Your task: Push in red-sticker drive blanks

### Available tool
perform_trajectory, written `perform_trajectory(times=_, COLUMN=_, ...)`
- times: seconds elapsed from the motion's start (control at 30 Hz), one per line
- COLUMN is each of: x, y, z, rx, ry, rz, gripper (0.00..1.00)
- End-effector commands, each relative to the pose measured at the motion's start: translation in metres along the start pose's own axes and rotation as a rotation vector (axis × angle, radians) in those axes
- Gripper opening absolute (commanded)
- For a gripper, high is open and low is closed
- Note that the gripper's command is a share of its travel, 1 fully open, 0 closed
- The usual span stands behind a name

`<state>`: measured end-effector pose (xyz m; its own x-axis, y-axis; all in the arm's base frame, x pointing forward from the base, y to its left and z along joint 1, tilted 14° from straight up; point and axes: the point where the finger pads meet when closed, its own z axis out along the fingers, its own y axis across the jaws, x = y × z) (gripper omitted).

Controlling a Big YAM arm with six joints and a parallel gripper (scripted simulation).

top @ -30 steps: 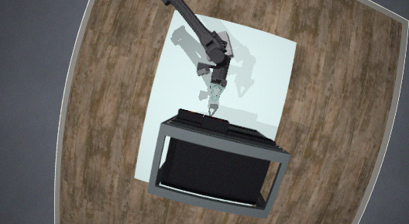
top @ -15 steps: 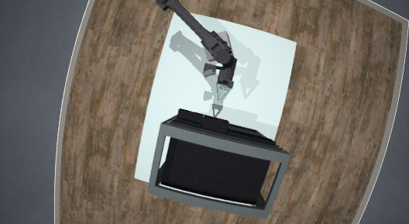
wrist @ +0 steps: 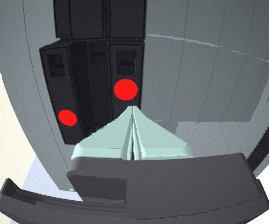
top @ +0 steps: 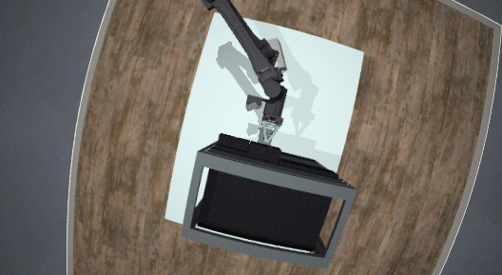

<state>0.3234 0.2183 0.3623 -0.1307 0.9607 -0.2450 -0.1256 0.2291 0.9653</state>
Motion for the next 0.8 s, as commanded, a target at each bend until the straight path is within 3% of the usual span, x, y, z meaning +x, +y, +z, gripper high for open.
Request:
perform_trajectory(times=0.0, x=-0.006, y=0.033, z=-0.002, rx=-0.063, ry=-0.007, rz=0.079, gripper=0.00)
perform_trajectory(times=0.13, x=-0.006, y=0.024, z=0.005, rx=-0.044, ry=-0.020, rz=0.063, gripper=0.00)
perform_trajectory(times=0.33, x=-0.008, y=0.027, z=0.004, rx=-0.049, ry=-0.022, rz=0.068, gripper=0.00)
perform_trajectory(times=0.47, x=-0.013, y=0.042, z=0.008, rx=-0.064, ry=-0.029, rz=0.081, gripper=0.00)
perform_trajectory(times=0.77, x=-0.010, y=0.041, z=0.007, rx=-0.057, ry=-0.018, rz=0.073, gripper=0.00)
